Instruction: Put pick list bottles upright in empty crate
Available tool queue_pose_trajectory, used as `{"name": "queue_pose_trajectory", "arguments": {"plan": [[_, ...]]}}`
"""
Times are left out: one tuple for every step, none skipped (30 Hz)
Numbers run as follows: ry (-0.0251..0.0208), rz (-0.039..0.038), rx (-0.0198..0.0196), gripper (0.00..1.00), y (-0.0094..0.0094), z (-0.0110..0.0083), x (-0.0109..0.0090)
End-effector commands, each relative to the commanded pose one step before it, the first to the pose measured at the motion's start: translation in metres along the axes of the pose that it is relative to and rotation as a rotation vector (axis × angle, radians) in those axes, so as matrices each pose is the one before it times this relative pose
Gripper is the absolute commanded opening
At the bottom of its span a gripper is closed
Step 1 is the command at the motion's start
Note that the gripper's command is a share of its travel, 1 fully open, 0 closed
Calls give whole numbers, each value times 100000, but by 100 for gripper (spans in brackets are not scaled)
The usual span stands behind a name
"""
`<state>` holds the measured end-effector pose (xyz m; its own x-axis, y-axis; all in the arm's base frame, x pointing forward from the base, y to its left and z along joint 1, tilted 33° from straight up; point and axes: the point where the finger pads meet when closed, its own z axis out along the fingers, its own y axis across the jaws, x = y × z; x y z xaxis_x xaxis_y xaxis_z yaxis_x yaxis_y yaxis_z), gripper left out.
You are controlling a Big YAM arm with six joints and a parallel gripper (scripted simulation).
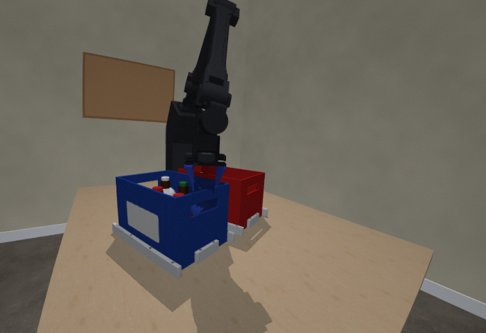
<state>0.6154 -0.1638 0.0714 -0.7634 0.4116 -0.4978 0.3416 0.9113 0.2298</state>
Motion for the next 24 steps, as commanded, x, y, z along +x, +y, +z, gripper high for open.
{"name": "queue_pose_trajectory", "arguments": {"plan": [[-1020, 288, -292, 61, 508, 827, -650], [172, 88, 55, 61, -39, 126, 34], [-822, -73, -112, 61, 43, 32, -400], [-611, -63, -71, 61, 19, 72, -271], [-618, -94, -96, 61, 81, -176, -234], [-1685, -313, -326, 61, 284, -716, -644], [-583, -223, -158, 61, 145, -163, -217], [863, -231, -16, 61, -3, 550, 355], [2198, 322, 241, 61, -203, 1218, 892], [0, 0, 0, 61, 0, 0, 0], [0, 0, 0, 61, 0, 0, 0], [-1491, 782, 380, 61, -393, -1298, -810], [1876, -560, 228, 61, -242, 408, 1077], [0, 0, 0, 61, -1, -1, 1], [0, 0, 0, 61, 0, -1, 1], [0, 0, 0, 61, 0, -1, 1], [0, 0, 0, 61, 0, -1, 1], [0, 0, 0, 61, 0, -1, 1], [0, 0, 0, 61, 0, -1, 1], [0, 0, 0, 61, 0, -1, 1], [0, 0, 0, 0, 0, -1, 1], [0, 0, 0, 0, 0, -1, 1], [0, 0, 1, 0, 2, -1, 2], [0, 0, 0, 0, 1, -1, 2]]}}
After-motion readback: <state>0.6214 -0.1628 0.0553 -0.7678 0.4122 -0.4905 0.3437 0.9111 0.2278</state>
